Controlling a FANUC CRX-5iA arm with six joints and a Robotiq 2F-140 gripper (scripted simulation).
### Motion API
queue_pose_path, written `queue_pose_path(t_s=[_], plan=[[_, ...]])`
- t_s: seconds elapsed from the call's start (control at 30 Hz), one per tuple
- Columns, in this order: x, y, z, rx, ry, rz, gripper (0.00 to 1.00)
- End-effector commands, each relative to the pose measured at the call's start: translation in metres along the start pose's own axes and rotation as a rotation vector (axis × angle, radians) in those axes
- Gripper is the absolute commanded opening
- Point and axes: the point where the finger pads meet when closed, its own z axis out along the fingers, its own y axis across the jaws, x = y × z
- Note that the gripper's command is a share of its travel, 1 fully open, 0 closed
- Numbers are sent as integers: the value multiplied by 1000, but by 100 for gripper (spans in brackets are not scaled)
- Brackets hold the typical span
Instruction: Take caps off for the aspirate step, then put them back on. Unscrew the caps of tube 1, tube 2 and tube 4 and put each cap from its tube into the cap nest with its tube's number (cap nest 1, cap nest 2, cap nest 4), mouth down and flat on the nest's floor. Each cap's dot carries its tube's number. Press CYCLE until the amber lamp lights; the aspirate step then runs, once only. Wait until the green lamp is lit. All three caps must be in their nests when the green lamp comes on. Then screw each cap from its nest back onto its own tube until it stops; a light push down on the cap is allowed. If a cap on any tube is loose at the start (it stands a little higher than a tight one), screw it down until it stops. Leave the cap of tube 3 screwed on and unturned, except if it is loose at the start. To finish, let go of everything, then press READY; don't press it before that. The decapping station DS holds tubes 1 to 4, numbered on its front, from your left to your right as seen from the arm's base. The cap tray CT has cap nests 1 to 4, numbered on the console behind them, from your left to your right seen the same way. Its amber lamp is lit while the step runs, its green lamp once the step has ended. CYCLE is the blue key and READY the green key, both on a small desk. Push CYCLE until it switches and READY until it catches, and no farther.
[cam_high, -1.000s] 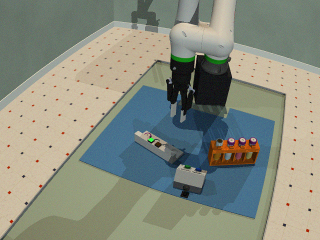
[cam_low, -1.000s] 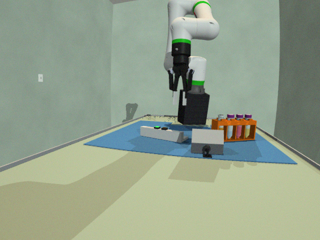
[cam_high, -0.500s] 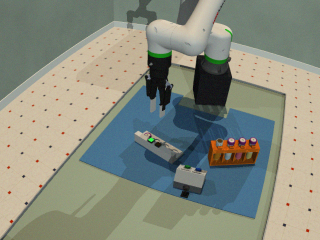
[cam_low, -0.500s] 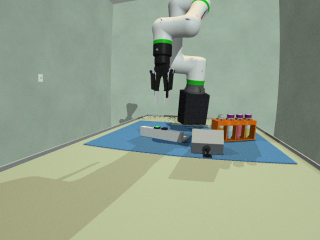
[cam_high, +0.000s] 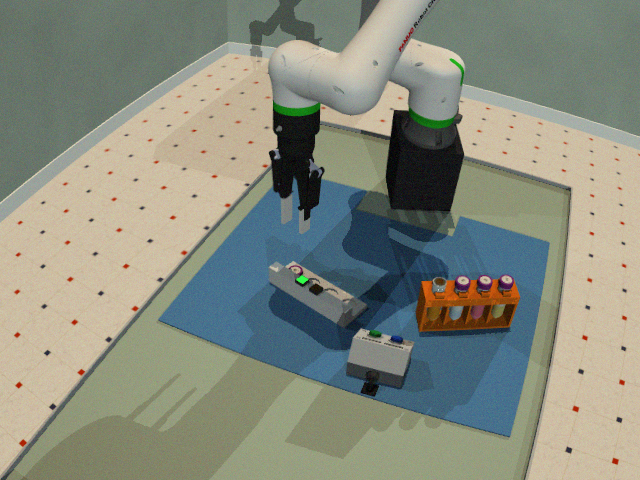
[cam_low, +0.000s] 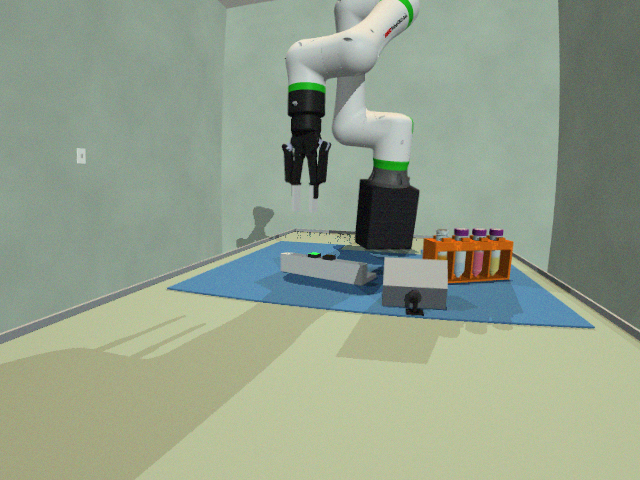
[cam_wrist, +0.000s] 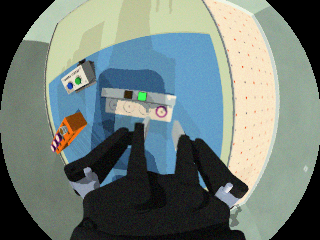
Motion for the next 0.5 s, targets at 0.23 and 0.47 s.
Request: queue_pose_path(t_s=[0.23, 0.47], plan=[[1, 0, 42, 0, 1, 0, 29], [1, 0, 77, 0, 1, 0, 29]])
